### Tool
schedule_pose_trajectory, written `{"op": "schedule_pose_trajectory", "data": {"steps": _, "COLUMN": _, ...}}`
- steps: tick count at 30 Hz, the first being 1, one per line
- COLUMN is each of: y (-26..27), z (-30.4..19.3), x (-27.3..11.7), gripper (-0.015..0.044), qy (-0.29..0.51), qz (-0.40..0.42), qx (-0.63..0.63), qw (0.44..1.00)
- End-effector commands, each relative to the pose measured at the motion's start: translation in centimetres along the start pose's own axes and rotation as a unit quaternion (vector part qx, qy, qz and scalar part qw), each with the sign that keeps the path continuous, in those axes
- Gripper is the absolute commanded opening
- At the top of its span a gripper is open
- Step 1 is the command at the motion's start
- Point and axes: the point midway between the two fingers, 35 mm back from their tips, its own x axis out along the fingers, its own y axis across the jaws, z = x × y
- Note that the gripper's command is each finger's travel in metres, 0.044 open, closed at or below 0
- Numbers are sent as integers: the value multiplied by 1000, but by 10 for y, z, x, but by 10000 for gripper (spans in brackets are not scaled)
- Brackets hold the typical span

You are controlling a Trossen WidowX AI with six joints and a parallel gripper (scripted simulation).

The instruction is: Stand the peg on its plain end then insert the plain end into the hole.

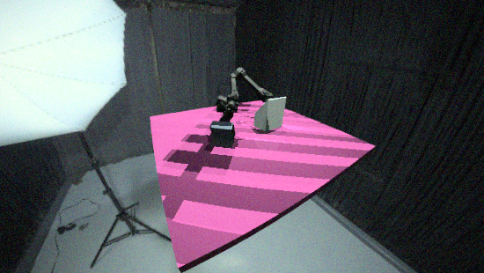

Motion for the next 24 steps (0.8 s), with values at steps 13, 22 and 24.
{"op": "schedule_pose_trajectory", "data": {"steps": 13, "y": 0, "z": -3, "x": 7, "gripper": 0, "qy": 2, "qz": -2, "qx": 2, "qw": 1000}}
{"op": "schedule_pose_trajectory", "data": {"steps": 22, "y": 0, "z": -1, "x": 5, "gripper": 0, "qy": -1, "qz": 0, "qx": 0, "qw": 1000}}
{"op": "schedule_pose_trajectory", "data": {"steps": 24, "y": 0, "z": -1, "x": 5, "gripper": 0, "qy": -1, "qz": 0, "qx": 0, "qw": 1000}}
